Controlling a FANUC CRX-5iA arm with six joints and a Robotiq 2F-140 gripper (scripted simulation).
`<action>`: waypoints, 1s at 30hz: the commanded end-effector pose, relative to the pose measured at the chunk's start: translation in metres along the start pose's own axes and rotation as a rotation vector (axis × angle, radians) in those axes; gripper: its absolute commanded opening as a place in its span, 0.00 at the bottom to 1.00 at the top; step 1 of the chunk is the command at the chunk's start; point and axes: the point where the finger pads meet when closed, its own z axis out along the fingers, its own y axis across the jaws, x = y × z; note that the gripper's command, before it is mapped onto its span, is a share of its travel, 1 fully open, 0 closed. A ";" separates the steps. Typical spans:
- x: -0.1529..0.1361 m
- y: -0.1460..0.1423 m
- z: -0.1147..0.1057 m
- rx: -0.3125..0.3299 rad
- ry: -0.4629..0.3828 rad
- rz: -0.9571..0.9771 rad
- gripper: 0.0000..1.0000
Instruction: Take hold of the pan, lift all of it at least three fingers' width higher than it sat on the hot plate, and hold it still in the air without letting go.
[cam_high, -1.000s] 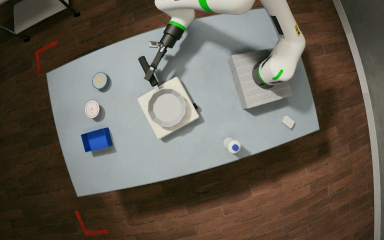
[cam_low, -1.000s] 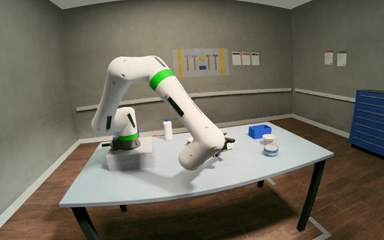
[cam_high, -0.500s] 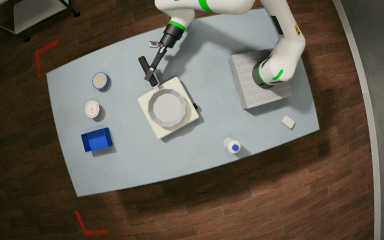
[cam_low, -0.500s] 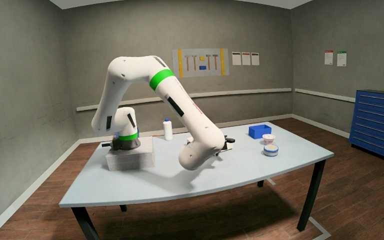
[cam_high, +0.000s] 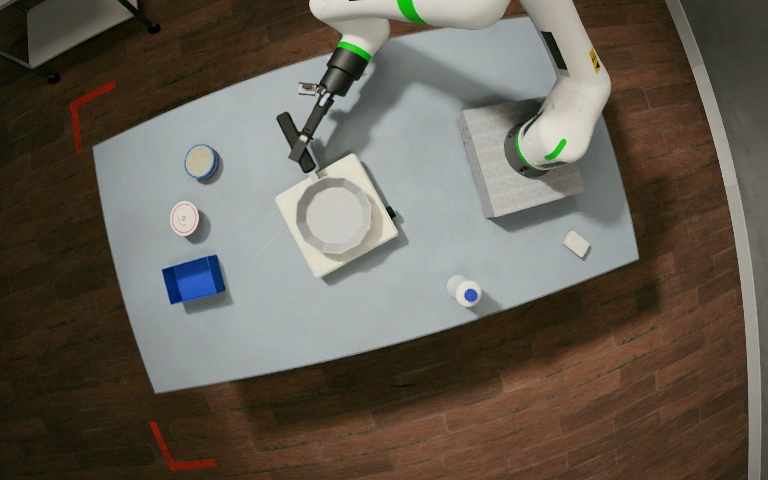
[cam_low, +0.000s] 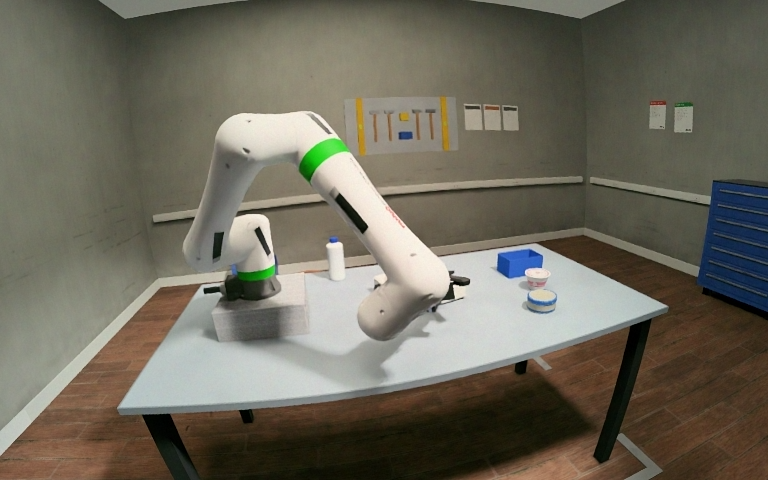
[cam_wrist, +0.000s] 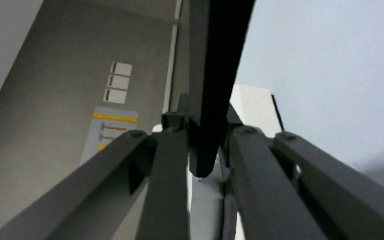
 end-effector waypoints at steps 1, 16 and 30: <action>0.000 -0.001 0.000 0.000 0.000 -0.002 0.10; 0.001 -0.001 0.000 0.000 0.000 -0.002 0.10; 0.001 -0.005 -0.001 0.000 0.000 -0.002 0.10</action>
